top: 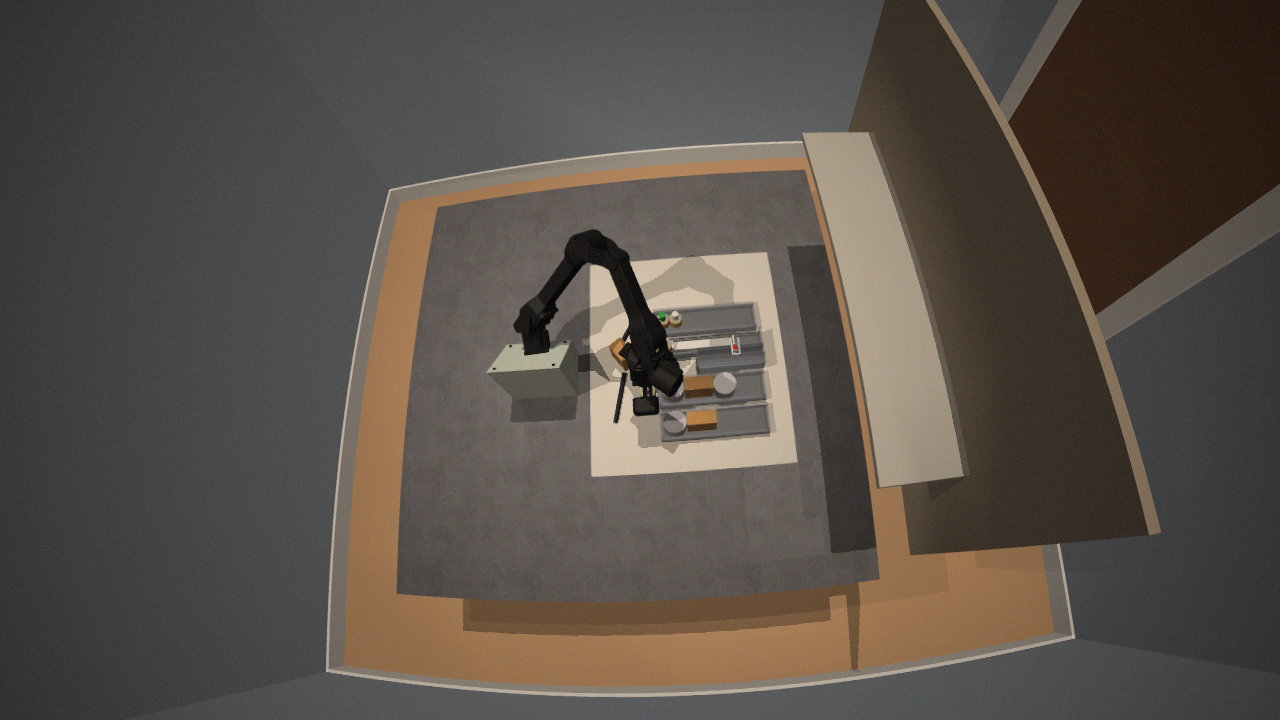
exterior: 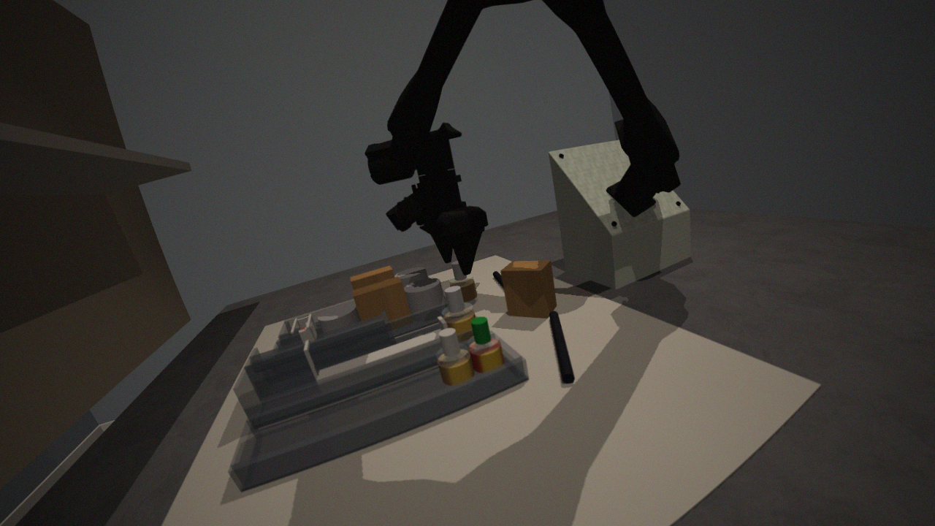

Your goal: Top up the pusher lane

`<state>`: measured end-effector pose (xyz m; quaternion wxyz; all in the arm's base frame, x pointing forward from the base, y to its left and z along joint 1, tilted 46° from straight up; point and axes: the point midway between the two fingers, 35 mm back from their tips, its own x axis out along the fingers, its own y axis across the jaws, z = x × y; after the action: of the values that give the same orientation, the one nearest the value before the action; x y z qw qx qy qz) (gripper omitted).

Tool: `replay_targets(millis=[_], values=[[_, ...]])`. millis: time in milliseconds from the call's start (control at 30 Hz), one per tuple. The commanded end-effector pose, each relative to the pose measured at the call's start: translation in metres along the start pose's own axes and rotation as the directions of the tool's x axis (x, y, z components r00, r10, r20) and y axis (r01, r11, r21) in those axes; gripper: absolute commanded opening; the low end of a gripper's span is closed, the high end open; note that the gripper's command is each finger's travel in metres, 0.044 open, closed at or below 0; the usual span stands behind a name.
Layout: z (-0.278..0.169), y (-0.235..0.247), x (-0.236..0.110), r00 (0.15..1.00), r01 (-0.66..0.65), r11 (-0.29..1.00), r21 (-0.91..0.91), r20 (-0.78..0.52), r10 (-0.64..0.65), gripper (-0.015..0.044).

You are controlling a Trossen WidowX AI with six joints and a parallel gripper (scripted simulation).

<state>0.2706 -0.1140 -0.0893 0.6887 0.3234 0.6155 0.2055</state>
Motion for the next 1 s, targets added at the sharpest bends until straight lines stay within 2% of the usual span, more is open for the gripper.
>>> replay_targets(millis=[0, 600, 933, 967], values=[[-0.002, 0.001, 0.008, 1.0, -0.01, 1.0, 0.008, -0.005, 0.01, 0.044], [-0.003, 0.002, 0.035, 1.0, -0.012, 1.0, 0.008, -0.005, 0.012, 0.044], [-0.003, 0.002, 0.035, 1.0, -0.012, 1.0, 0.008, -0.005, 0.012, 0.0177], [-0.003, 0.002, 0.035, 1.0, -0.012, 1.0, 0.008, -0.005, 0.012, 0.0171]])
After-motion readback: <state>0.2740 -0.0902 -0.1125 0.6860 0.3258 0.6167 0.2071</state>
